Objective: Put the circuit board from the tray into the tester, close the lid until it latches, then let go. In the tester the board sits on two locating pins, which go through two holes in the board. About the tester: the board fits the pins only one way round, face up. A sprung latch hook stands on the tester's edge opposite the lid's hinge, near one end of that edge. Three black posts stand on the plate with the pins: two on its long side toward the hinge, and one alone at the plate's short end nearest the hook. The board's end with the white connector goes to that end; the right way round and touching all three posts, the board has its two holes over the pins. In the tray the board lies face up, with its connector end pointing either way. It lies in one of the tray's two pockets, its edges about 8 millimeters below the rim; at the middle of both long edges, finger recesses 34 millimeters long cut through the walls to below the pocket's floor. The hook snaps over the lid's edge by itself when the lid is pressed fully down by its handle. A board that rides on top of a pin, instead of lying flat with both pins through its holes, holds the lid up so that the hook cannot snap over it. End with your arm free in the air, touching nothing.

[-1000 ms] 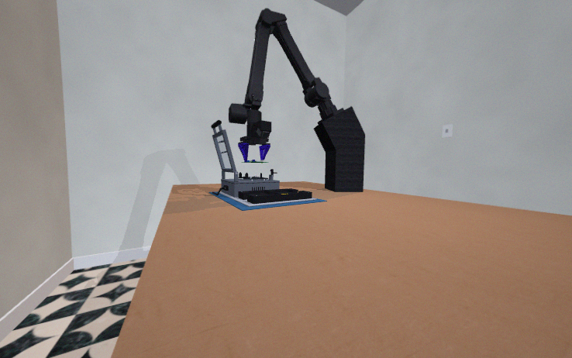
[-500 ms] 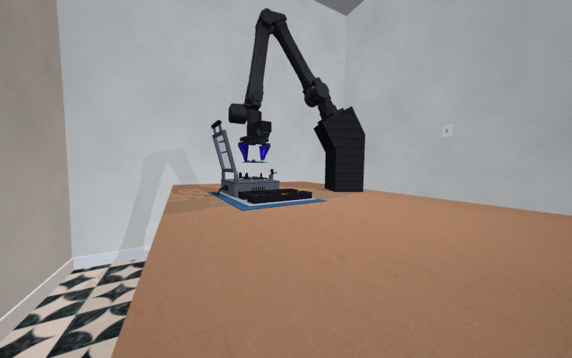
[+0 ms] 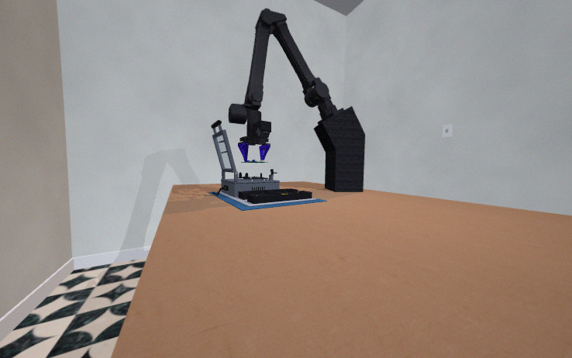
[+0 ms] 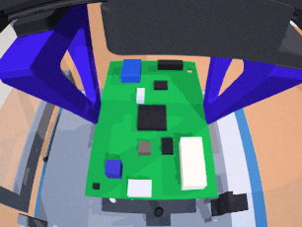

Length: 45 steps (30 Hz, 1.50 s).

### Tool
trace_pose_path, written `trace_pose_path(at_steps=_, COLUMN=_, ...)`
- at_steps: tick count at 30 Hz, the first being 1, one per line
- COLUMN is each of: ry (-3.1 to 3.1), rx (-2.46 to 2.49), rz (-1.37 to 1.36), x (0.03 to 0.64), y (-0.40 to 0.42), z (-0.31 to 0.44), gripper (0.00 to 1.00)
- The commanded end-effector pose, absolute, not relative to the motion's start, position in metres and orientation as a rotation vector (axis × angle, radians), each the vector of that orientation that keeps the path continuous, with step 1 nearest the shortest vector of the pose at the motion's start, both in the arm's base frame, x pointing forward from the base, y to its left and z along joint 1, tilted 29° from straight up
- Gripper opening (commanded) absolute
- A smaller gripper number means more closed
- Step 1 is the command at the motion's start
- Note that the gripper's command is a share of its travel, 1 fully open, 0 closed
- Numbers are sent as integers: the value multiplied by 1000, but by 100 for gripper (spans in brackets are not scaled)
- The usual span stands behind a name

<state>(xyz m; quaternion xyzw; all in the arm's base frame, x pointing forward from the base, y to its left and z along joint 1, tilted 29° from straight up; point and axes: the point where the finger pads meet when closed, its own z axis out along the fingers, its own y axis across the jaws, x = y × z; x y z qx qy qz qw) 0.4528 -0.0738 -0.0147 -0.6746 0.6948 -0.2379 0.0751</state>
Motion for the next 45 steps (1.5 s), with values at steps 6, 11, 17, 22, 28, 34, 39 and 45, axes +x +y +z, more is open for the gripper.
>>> trace_pose_path(at_steps=6, ry=2081, rx=-2005, rz=-732, x=461, y=-82, z=-5, gripper=72)
trace_pose_path(at_steps=11, ry=2081, rx=-2004, rz=-732, x=461, y=-83, z=-5, gripper=72)
trace_pose_path(at_steps=17, ry=2081, rx=-2004, rz=-732, x=462, y=-84, z=-5, gripper=72)
trace_pose_path(at_steps=22, ry=2081, rx=-2004, rz=-732, x=462, y=-84, z=-6, gripper=72)
trace_pose_path(at_steps=28, ry=2081, rx=-2004, rz=-732, x=462, y=-85, z=-6, gripper=72)
trace_pose_path(at_steps=34, ry=2082, rx=-2004, rz=-731, x=462, y=-85, z=-6, gripper=72)
trace_pose_path(at_steps=39, ry=2082, rx=-2005, rz=-731, x=462, y=-86, z=-7, gripper=72)
trace_pose_path(at_steps=45, ry=2083, rx=-2005, rz=-731, x=462, y=-86, z=-7, gripper=72)
